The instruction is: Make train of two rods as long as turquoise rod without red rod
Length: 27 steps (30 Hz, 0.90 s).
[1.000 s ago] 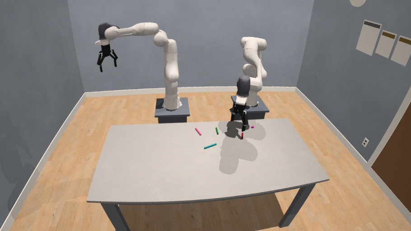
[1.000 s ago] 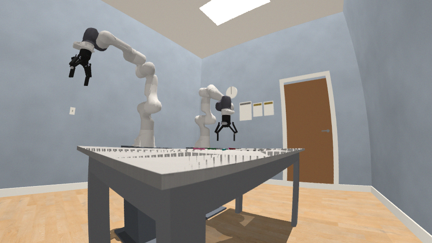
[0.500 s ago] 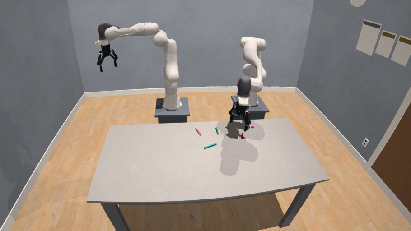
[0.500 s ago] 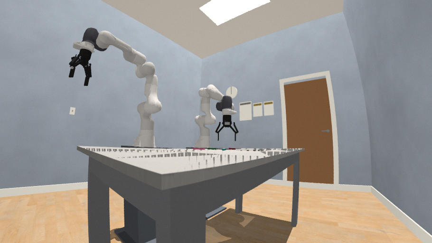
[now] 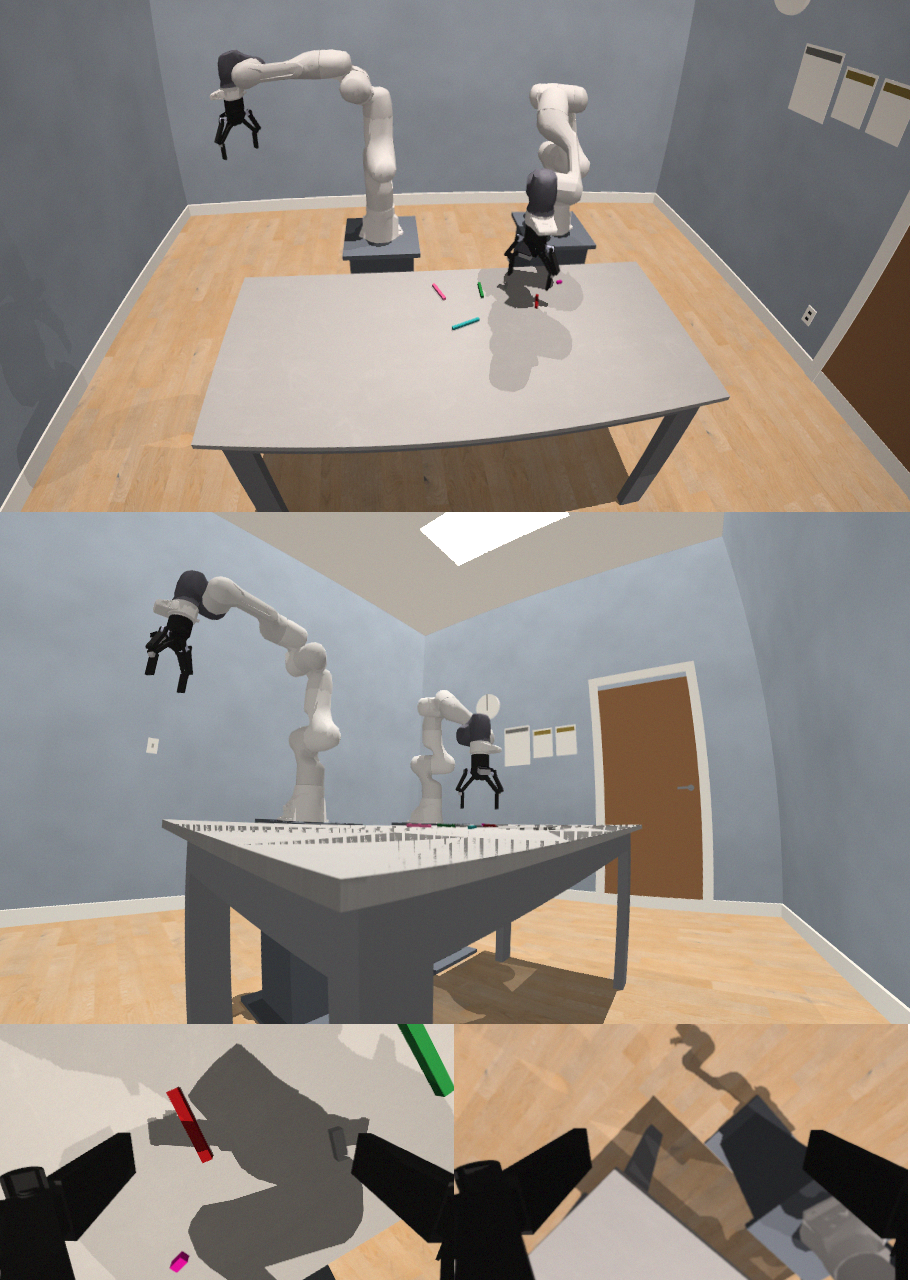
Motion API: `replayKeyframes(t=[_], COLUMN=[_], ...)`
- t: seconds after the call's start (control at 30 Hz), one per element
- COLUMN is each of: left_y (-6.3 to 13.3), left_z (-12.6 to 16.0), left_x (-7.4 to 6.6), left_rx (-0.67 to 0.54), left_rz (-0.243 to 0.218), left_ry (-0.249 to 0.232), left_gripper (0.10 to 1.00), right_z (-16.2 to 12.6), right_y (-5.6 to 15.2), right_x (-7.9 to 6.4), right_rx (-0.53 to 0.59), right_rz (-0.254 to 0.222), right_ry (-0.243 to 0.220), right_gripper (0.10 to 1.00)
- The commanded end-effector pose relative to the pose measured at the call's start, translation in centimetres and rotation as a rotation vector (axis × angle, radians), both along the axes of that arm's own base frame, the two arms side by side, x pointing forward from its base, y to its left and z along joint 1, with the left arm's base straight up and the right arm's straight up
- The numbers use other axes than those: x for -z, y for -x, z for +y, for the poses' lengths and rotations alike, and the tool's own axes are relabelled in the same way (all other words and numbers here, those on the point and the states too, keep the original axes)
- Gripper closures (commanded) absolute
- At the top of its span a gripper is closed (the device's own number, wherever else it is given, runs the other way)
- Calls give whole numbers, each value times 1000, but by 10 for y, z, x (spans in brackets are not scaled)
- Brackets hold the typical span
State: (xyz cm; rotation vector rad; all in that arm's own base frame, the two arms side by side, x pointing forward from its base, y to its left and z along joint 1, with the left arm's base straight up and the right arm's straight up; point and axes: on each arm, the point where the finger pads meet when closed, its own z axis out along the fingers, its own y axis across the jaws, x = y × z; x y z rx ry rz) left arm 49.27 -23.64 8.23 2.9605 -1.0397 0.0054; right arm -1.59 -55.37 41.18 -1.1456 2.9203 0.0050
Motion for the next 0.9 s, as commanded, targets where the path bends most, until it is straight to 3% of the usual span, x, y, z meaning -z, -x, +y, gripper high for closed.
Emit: replayKeyframes(t=[0.0, 0.87], left_y=[-1, -13], left_z=[0, 6], left_x=[1, 1], left_rx=[-167, -600], left_rz=[0, 1], left_ry=[-8, -7], left_gripper=[98, 98], right_z=[0, 0], right_y=[2, 2], right_x=[-1, -1], right_rx=[-5, -5], right_rz=[3, 3], right_ry=[5, 5], right_gripper=[98, 98])
